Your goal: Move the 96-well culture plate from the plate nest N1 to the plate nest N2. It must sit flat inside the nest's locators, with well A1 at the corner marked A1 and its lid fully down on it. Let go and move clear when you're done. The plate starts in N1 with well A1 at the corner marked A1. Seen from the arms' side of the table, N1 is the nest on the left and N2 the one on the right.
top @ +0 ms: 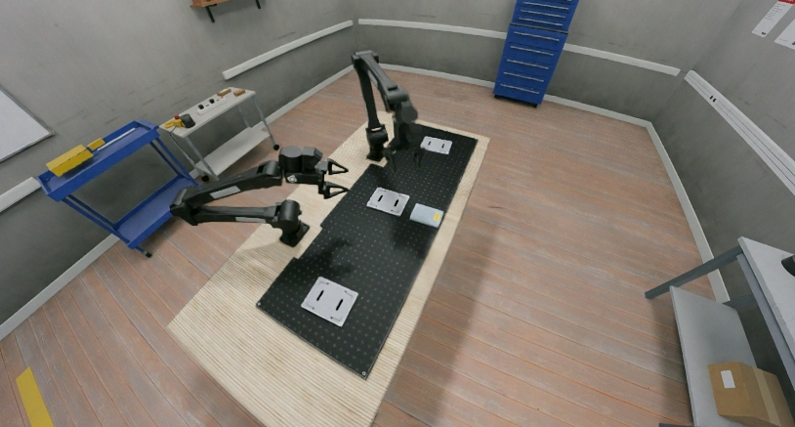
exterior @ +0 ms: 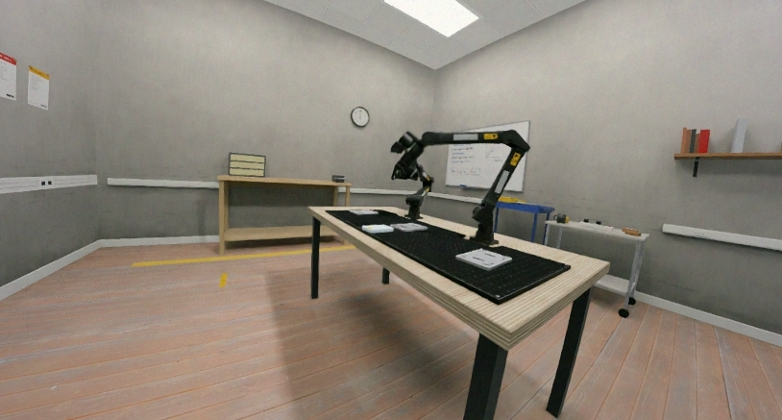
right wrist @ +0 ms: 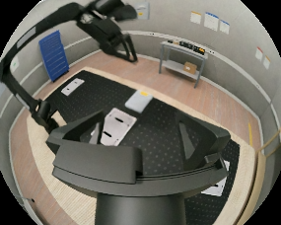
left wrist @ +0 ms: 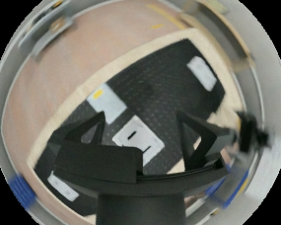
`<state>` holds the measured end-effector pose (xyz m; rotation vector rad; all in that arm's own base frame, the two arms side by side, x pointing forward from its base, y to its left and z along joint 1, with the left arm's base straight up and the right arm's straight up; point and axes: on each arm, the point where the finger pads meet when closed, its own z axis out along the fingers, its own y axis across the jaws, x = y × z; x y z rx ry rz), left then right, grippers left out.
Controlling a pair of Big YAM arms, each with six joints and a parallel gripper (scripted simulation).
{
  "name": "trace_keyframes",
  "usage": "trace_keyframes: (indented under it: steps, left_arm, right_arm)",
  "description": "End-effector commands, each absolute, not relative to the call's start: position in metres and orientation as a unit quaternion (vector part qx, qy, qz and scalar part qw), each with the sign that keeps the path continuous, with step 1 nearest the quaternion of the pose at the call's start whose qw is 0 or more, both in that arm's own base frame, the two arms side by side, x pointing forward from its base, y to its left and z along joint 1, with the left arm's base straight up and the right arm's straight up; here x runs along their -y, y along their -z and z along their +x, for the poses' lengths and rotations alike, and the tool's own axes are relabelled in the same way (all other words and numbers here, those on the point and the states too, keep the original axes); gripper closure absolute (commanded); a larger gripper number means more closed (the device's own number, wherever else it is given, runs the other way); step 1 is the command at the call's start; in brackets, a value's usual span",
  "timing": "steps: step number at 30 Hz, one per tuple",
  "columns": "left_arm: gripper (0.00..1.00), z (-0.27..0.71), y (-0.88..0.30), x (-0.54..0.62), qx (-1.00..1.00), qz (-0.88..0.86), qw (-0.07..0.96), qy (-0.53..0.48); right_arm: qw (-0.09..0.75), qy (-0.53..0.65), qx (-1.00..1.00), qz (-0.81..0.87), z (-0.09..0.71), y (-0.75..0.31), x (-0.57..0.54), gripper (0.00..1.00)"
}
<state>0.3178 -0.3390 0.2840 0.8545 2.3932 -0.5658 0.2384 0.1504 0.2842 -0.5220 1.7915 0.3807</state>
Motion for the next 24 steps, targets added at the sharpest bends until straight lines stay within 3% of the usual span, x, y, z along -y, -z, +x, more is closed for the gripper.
trace_keyframes:
  steps: [1, 11, 24]
  left_arm:
    - [0.0, 0.307, -0.38, 0.333, -0.806, 0.435, 0.327, 0.234]
    - [0.0, 0.21, -0.483, 0.302, -0.641, 0.581, 0.384, 0.324]
    - [0.0, 0.163, -0.52, 0.286, -0.579, 0.606, 0.393, 0.378]
  right_arm:
    - [0.588, -0.169, -0.76, -0.219, 0.238, -0.298, -0.151, 0.0]
    - [0.578, -0.18, -0.773, -0.19, 0.252, -0.324, -0.155, 0.0]
    - [0.47, -0.165, -0.861, -0.104, 0.375, -0.357, -0.217, 0.0]
